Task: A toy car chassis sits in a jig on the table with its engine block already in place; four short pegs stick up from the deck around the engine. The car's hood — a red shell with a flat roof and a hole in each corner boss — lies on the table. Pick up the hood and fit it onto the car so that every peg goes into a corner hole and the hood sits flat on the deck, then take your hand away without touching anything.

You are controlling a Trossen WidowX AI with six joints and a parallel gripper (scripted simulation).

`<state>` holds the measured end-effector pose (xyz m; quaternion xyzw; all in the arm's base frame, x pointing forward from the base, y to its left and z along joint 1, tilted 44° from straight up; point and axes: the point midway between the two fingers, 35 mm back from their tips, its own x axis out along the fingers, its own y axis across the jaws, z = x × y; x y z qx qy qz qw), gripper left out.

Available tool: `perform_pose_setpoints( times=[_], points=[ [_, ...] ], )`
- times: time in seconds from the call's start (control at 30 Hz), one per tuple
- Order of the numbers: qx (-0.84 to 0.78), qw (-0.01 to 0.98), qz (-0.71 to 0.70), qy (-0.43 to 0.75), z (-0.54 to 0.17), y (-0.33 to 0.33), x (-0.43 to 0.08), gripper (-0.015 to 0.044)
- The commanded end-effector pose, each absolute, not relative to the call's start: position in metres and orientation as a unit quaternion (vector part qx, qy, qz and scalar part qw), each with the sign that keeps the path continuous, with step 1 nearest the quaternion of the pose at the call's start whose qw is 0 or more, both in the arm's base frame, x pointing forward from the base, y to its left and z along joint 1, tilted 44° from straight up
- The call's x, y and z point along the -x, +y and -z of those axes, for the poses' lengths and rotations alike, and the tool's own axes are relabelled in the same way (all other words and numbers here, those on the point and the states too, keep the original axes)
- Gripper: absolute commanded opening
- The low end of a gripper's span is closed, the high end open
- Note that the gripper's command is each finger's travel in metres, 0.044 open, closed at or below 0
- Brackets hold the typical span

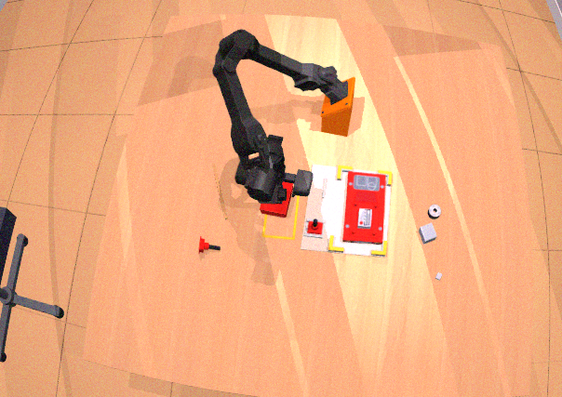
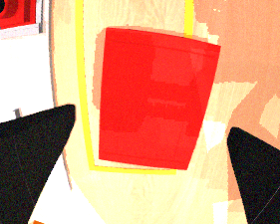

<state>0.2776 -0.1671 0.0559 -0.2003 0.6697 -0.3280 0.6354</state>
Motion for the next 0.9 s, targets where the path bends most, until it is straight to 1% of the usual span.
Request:
perform_pose_setpoints(
  times=[0.0, 0.87],
  points=[
    [0.203, 0.634, 0.327, 0.671, -0.052, -0.169, -0.276, 0.0440],
    [0.204, 0.633, 0.327, 0.671, -0.039, -0.182, -0.273, 0.0440]
  ],
)
